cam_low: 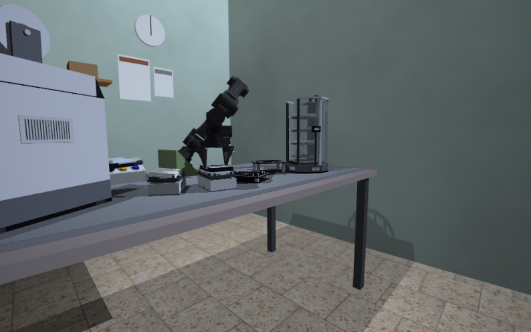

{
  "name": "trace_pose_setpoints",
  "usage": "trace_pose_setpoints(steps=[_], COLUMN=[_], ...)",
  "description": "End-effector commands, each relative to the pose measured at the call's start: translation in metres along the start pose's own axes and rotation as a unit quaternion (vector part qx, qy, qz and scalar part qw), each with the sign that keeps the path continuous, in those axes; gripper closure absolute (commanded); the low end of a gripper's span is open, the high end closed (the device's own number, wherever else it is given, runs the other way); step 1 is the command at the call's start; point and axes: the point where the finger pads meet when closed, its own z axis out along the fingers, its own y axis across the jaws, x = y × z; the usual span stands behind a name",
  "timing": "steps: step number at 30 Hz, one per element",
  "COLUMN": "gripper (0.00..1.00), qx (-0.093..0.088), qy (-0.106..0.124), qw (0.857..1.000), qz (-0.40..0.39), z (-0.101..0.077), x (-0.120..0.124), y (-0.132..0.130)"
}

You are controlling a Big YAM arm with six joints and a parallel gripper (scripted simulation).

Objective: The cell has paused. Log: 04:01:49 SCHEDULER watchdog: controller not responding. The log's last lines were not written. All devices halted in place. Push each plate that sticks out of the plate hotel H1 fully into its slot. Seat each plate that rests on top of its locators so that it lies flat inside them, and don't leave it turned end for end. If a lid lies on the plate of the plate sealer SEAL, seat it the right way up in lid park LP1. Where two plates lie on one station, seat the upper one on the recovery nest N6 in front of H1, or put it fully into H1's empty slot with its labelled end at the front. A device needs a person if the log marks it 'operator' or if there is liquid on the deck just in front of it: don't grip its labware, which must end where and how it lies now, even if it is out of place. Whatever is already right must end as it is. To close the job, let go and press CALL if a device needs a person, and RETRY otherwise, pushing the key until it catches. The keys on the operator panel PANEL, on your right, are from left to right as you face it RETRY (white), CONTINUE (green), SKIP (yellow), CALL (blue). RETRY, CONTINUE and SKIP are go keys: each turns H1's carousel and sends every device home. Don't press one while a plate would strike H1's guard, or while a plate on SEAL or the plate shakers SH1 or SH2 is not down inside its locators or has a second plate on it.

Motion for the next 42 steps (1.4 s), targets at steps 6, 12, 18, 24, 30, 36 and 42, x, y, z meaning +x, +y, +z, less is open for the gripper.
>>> trace_pose_setpoints(steps=[6,12,18,24,30,36,42], gripper=[0.2,0.2,0.2,0.2,0.2,0.2,0.2], qx=[0.002,0.003,0.004,0.004,0.004,0.003,0.001], qy=[0.007,0.004,0.004,0.004,0.005,-0.002,-0.007], qw=[1.0,1.0,1.0,1.0,1.0,1.0,1.0], qz=[-0.008,-0.014,-0.017,-0.017,-0.017,-0.013,-0.007], z=[0.005,0.001,0.0,-0.002,-0.003,-0.009,-0.016], x=[-0.011,-0.014,-0.015,-0.015,-0.015,-0.017,-0.017], y=[0.008,0.009,0.009,0.008,0.008,0.002,-0.004])
